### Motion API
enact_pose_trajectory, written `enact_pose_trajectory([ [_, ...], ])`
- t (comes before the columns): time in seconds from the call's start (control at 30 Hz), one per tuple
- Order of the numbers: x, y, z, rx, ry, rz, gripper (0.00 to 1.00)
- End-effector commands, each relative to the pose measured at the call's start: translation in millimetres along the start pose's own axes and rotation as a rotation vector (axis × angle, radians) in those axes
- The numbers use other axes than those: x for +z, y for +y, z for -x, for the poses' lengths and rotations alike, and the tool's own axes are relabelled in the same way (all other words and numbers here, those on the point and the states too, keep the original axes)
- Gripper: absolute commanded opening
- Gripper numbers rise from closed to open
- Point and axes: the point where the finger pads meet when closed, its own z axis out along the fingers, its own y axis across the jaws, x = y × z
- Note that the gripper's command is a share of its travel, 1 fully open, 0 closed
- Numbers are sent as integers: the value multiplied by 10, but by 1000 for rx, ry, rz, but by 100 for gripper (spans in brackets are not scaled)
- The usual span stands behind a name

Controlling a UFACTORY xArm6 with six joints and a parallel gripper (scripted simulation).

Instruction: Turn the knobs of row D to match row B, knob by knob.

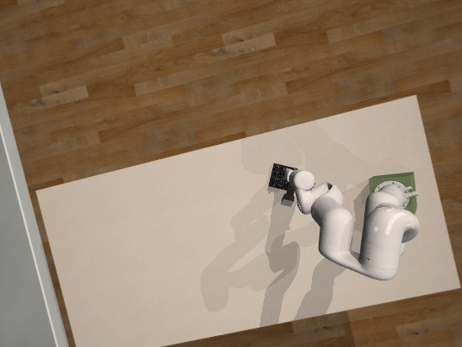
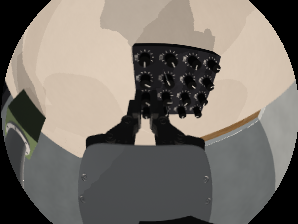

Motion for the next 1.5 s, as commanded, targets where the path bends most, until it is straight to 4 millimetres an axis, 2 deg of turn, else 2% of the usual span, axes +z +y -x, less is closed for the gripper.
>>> enact_pose_trajectory([
  [0.0,-4,9,-1,0,0,2,8],
  [0.03,-4,9,-1,0,0,2,8],
  [0.07,-4,9,-1,0,0,2,19],
  [0.87,-22,9,-1,0,0,2,19],
  [1.1,-103,9,-1,0,0,2,19],
  [1.47,-357,10,-1,0,0,2,19],
])
